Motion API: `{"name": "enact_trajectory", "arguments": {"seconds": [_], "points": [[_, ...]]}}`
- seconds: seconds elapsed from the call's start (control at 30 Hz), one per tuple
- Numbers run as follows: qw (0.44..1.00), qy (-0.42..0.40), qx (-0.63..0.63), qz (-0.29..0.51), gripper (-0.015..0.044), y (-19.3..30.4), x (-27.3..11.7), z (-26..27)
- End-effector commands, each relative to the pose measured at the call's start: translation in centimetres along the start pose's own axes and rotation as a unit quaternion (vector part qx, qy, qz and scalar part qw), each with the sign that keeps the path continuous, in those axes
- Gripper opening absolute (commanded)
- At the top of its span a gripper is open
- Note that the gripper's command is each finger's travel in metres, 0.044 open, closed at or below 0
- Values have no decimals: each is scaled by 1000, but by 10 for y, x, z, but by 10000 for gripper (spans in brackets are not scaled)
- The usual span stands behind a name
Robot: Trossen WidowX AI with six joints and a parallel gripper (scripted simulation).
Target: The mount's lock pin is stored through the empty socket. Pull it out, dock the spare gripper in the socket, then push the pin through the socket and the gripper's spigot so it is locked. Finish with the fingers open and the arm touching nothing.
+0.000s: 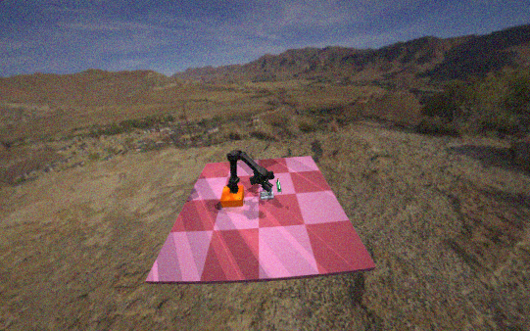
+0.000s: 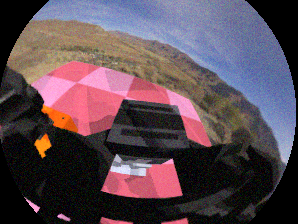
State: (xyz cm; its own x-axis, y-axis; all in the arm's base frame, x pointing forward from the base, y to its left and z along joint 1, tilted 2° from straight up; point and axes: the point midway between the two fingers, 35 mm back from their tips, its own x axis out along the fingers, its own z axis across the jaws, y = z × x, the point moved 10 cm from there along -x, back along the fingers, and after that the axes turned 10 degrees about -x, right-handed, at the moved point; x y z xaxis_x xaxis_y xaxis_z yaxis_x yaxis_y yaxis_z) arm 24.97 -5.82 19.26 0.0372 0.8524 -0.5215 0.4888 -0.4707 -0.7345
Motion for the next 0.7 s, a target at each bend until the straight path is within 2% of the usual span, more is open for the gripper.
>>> {"name": "enact_trajectory", "arguments": {"seconds": [0.0,0.67], "points": [[1000,10,-9,-1,0,-3,-1,0],[1000,12,-13,7,0,18,14,4]]}}
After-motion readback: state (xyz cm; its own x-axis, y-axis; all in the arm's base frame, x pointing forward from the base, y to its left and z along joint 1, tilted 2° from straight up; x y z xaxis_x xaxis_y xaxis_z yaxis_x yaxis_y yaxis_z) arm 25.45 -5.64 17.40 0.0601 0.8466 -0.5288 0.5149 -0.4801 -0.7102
